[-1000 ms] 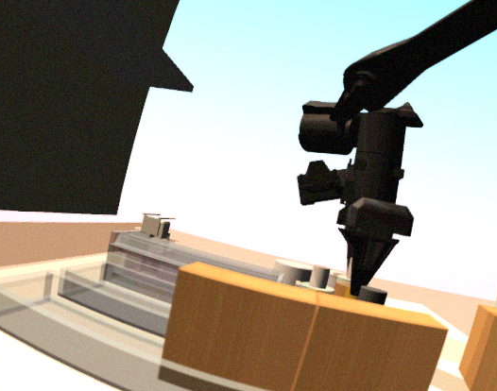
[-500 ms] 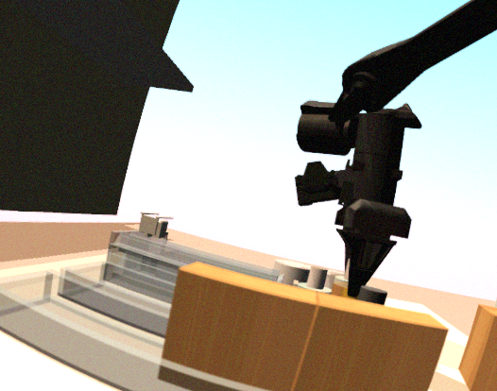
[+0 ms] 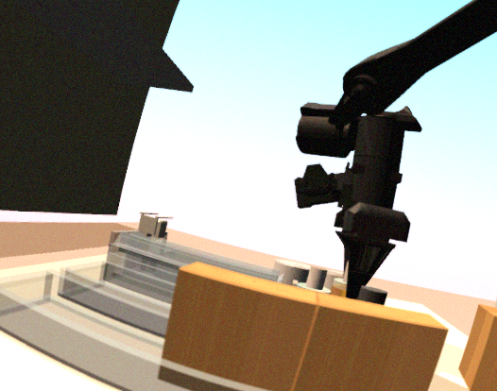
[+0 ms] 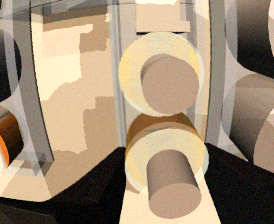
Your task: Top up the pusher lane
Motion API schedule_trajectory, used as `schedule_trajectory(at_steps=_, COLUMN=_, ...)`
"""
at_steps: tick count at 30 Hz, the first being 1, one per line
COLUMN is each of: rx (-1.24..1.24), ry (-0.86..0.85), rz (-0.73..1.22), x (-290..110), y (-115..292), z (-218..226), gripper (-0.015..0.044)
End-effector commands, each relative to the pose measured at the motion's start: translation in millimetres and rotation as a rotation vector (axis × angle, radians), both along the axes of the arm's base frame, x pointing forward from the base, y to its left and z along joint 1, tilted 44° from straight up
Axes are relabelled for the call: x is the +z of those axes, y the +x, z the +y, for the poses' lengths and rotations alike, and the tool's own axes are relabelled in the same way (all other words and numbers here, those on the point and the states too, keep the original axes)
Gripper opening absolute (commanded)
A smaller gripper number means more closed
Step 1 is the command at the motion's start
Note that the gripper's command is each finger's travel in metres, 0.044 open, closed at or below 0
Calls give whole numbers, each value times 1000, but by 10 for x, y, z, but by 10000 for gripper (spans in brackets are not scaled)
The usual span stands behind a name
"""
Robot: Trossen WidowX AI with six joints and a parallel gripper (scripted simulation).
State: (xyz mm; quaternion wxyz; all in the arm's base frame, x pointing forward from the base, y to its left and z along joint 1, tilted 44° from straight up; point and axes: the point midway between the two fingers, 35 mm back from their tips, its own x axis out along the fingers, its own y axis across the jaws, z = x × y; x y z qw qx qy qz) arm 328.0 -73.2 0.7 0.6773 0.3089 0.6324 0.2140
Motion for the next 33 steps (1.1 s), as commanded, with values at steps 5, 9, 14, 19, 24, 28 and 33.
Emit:
schedule_trajectory(at_steps=5, rx=-2, ry=4, rz=-22, x=-11, y=53, z=31, gripper=0)
schedule_trajectory(at_steps=9, rx=-2, ry=4, rz=-22, x=-21, y=52, z=41, gripper=0)
schedule_trajectory(at_steps=14, rx=-2, ry=4, rz=-22, x=-33, y=51, z=53, gripper=0)
schedule_trajectory(at_steps=19, rx=-2, ry=4, rz=-22, x=-45, y=50, z=65, gripper=0)
schedule_trajectory(at_steps=24, rx=-2, ry=4, rz=-22, x=-57, y=48, z=78, gripper=0)
schedule_trajectory(at_steps=28, rx=-2, ry=4, rz=-22, x=-67, y=47, z=88, gripper=0)
schedule_trajectory(at_steps=33, rx=-2, ry=4, rz=-22, x=-79, y=45, z=100, gripper=0)
